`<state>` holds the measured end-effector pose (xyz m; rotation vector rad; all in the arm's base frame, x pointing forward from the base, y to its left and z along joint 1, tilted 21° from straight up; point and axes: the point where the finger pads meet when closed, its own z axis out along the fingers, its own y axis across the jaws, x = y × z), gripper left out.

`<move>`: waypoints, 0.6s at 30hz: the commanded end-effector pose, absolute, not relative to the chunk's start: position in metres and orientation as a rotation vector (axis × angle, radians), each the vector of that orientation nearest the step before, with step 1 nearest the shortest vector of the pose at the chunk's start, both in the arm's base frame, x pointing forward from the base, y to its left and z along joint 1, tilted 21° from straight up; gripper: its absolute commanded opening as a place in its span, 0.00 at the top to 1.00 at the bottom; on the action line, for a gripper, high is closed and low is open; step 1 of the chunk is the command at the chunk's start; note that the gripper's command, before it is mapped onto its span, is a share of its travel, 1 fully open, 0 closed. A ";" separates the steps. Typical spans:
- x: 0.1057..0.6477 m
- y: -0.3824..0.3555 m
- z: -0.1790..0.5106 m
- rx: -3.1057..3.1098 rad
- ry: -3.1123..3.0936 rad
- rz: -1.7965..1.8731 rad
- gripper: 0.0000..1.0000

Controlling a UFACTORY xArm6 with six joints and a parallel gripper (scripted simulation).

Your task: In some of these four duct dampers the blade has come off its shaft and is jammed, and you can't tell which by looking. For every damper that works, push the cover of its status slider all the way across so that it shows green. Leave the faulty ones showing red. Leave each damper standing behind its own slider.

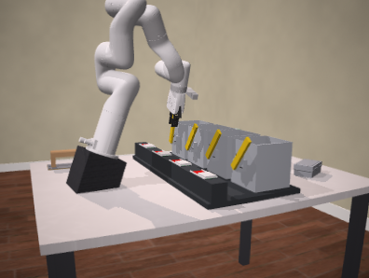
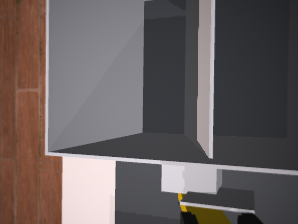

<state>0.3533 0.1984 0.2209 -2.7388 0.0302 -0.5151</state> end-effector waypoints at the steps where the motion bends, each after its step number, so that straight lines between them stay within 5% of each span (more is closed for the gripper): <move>1: 0.354 0.197 0.222 -2.719 0.025 -0.517 0.81; 18: 0.355 0.188 0.218 -2.622 -0.001 -0.504 0.81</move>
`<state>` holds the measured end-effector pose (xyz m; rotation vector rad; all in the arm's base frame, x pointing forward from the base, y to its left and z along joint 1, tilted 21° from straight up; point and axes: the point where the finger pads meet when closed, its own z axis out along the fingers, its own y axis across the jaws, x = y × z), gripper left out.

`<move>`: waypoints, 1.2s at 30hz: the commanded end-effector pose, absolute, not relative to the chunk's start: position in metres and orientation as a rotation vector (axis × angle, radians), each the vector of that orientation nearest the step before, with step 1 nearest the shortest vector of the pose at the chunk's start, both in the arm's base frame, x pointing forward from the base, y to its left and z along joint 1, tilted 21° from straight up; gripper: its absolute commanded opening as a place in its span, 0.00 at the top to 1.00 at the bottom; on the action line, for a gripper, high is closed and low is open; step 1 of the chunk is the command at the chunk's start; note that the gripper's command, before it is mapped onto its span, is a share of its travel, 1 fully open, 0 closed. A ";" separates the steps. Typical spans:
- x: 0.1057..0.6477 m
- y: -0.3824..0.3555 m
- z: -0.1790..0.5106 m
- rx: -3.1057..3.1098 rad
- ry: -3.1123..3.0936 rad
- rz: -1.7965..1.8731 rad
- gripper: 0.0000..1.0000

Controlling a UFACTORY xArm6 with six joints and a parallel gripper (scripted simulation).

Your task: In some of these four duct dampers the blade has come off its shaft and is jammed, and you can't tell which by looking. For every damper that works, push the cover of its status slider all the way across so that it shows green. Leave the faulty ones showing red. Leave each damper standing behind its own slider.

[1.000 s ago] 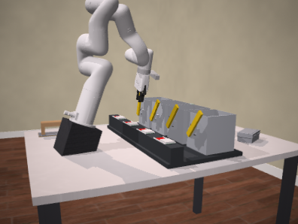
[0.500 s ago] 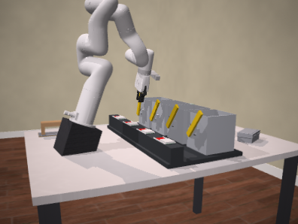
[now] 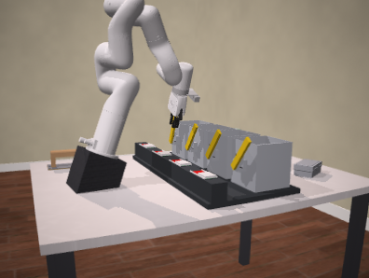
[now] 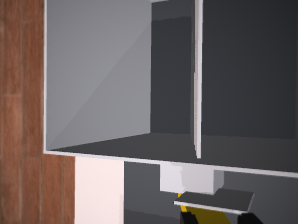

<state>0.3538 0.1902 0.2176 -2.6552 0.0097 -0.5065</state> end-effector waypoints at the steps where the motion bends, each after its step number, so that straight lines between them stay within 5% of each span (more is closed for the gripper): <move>1: 0.355 0.187 0.217 -2.615 -0.003 -0.503 0.81; 36: 0.357 0.171 0.207 -2.420 -0.050 -0.477 0.81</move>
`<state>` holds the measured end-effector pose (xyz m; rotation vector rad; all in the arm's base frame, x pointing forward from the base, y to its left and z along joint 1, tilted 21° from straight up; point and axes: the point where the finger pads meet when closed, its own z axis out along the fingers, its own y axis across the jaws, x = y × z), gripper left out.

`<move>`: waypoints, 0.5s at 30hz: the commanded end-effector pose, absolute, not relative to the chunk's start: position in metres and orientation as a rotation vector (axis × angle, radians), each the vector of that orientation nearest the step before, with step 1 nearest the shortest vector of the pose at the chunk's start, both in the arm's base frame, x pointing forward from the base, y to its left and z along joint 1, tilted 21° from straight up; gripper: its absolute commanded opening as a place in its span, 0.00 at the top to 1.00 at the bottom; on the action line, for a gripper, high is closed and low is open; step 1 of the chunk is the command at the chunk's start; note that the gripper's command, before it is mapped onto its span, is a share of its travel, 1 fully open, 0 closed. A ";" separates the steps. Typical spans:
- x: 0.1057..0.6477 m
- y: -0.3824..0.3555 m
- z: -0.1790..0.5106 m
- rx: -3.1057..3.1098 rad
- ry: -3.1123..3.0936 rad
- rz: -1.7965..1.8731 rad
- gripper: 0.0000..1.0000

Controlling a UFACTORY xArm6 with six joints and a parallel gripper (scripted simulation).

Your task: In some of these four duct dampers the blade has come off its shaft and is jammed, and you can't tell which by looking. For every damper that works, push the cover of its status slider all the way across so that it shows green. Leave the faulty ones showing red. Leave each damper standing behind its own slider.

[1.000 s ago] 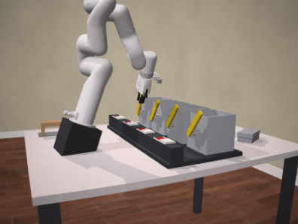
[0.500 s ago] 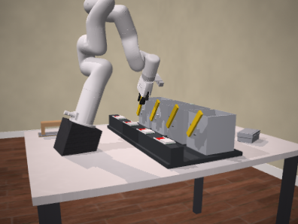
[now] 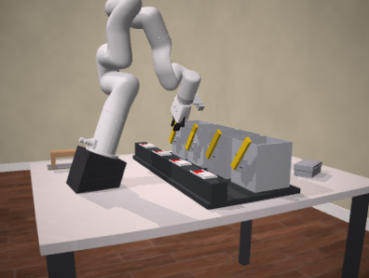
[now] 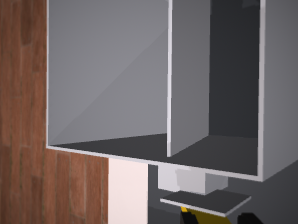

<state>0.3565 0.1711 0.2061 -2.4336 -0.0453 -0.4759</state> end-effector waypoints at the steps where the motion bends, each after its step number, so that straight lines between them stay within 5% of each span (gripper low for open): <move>1: 0.357 0.170 0.207 -2.418 -0.051 -0.477 0.81; 15: 0.357 0.170 0.206 -2.413 -0.052 -0.477 0.81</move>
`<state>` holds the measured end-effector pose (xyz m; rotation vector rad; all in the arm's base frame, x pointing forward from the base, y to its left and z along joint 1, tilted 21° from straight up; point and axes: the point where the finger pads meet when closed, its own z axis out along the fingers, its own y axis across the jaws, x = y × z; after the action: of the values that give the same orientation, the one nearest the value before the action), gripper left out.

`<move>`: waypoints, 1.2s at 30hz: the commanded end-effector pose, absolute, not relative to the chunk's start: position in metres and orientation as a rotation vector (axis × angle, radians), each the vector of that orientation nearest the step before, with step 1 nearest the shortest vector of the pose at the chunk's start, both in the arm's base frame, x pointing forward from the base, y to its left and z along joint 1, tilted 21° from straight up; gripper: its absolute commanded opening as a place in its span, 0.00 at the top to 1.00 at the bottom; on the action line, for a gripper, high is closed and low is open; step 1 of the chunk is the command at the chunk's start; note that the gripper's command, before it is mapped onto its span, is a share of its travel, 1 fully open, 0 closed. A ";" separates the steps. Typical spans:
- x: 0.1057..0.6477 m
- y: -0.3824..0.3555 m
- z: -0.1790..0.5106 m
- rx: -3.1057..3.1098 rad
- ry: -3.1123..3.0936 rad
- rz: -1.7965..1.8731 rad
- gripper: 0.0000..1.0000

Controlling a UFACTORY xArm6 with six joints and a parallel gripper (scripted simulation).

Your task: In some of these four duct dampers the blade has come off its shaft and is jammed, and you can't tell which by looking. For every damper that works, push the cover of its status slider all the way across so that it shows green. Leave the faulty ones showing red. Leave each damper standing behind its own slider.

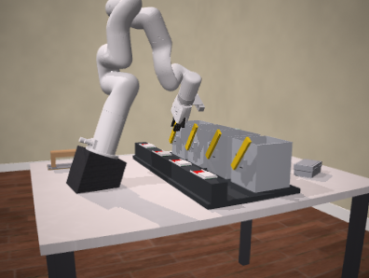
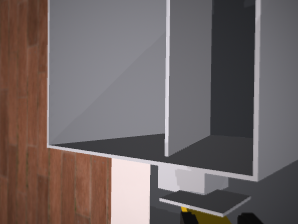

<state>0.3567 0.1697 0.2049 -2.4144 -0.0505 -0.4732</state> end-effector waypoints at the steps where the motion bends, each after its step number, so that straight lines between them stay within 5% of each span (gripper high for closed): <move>1: 0.357 0.170 0.206 -2.413 -0.052 -0.477 0.81; 11: 0.357 0.170 0.206 -2.413 -0.052 -0.477 0.81; 24: 0.357 0.170 0.206 -2.413 -0.052 -0.477 0.61; 36: 0.357 0.170 0.207 -2.412 -0.052 -0.477 0.61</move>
<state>0.3567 0.1698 0.2051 -2.4138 -0.0509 -0.4731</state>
